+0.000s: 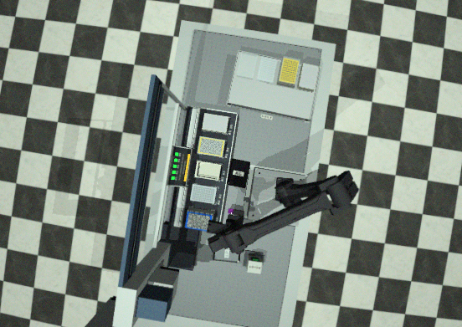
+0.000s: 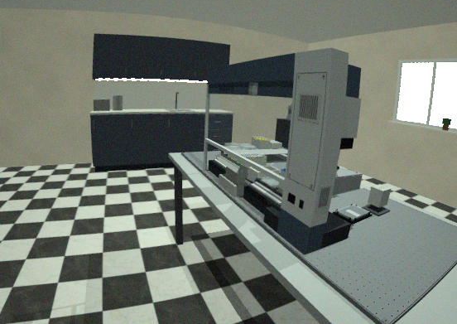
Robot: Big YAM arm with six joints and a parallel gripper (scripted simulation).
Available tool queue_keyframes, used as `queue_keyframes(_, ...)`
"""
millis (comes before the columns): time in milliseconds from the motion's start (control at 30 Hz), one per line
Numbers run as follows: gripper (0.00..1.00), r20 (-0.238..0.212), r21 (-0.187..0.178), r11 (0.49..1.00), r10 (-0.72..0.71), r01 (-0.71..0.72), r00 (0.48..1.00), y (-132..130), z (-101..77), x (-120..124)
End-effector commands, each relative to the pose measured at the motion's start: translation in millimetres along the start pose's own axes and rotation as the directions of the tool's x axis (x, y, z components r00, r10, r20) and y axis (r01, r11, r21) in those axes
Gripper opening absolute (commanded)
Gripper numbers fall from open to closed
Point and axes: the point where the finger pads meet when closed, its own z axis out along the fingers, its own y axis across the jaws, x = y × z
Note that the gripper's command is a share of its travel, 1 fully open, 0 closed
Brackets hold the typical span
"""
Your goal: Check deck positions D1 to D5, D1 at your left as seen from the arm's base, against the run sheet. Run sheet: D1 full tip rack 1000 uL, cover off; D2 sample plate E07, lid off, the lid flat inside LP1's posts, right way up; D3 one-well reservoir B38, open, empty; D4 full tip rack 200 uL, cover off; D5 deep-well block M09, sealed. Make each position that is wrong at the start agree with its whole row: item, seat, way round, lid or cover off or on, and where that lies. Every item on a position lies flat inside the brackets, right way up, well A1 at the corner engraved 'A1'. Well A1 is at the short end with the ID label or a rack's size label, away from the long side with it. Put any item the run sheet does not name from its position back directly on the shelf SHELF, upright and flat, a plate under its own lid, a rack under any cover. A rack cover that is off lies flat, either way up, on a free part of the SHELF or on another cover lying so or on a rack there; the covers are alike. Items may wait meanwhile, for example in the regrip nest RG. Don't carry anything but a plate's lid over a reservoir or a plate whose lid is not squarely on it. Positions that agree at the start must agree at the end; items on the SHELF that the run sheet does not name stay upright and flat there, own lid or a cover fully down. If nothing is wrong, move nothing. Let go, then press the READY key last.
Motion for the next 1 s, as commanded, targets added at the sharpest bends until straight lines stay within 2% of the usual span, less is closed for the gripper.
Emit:
queue_keyframes(0,1.00,0.005,-0.002,1.000,-0.028,0.028,1.000,-14,-4.9,0)
queue_keyframes(100,1.00,-0.017,0.013,1.000,-0.028,0.028,0.999,-15,2.6,-2)
queue_keyframes(133,1.00,-0.002,0.004,0.999,-0.036,0.036,0.999,-10,-0.9,-4)
queue_keyframes(400,1.00,0.005,0.001,1.000,-0.007,0.007,1.000,-56,-4.5,0)
queue_keyframes(500,1.00,0.010,-0.004,1.000,-0.006,0.006,1.000,-59,-7.9,-4)
queue_keyframes(633,1.00,0.005,0.002,1.000,-0.006,0.006,1.000,-78,-4.3,0)
queue_keyframes(700,1.00,-0.016,0.010,1.000,-0.007,0.007,1.000,-77,1.3,-1)
queue_keyframes(733,1.00,0.059,-0.021,1.000,-0.004,0.005,0.998,-68,-21.2,-29)
queue_keyframes(967,1.00,0.060,-0.018,1.000,-0.004,0.005,0.998,-69,-20.4,-65)
